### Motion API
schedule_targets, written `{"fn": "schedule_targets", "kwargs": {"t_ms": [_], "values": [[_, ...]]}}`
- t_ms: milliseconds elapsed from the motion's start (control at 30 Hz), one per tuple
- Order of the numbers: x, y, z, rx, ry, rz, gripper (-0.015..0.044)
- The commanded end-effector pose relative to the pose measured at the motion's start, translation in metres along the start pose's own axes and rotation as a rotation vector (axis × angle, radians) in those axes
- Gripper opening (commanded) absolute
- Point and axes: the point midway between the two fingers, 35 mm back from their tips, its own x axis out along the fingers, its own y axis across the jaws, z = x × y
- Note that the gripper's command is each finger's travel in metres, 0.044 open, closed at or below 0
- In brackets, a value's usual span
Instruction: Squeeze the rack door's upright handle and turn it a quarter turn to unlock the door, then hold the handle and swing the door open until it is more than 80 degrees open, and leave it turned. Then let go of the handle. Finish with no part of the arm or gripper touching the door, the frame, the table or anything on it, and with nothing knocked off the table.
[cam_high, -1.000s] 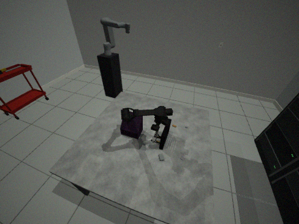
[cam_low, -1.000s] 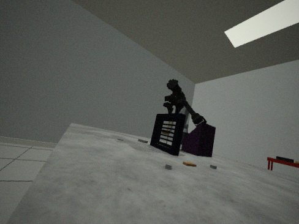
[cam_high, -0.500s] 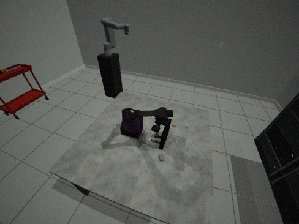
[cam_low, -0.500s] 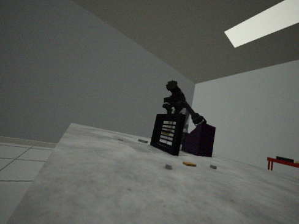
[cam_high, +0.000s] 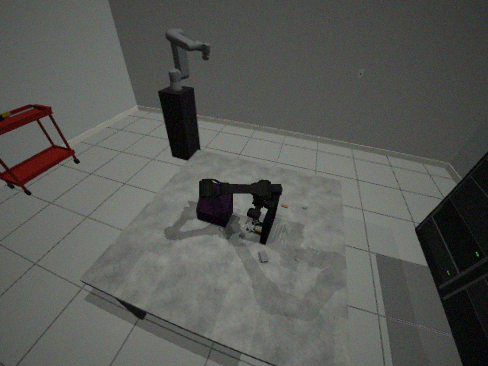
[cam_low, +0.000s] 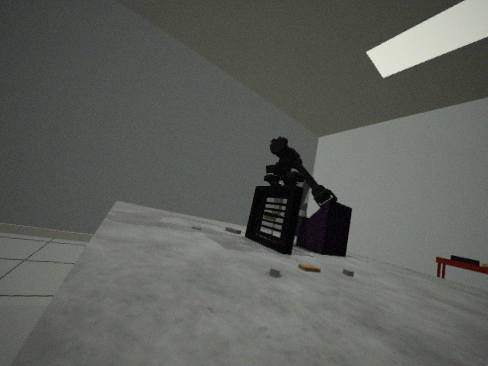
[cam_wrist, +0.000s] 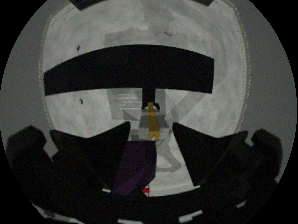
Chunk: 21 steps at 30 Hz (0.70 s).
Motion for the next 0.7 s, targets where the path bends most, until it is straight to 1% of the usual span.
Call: {"fn": "schedule_targets", "kwargs": {"t_ms": [0, 533, 667], "values": [[0.007, 0.000, -0.002, -0.009, 0.001, -0.007, 0.0291], [0.030, -0.002, -0.004, -0.009, 0.001, -0.011, 0.0291], [0.030, -0.002, -0.004, -0.009, 0.001, -0.011, 0.0186]]}}
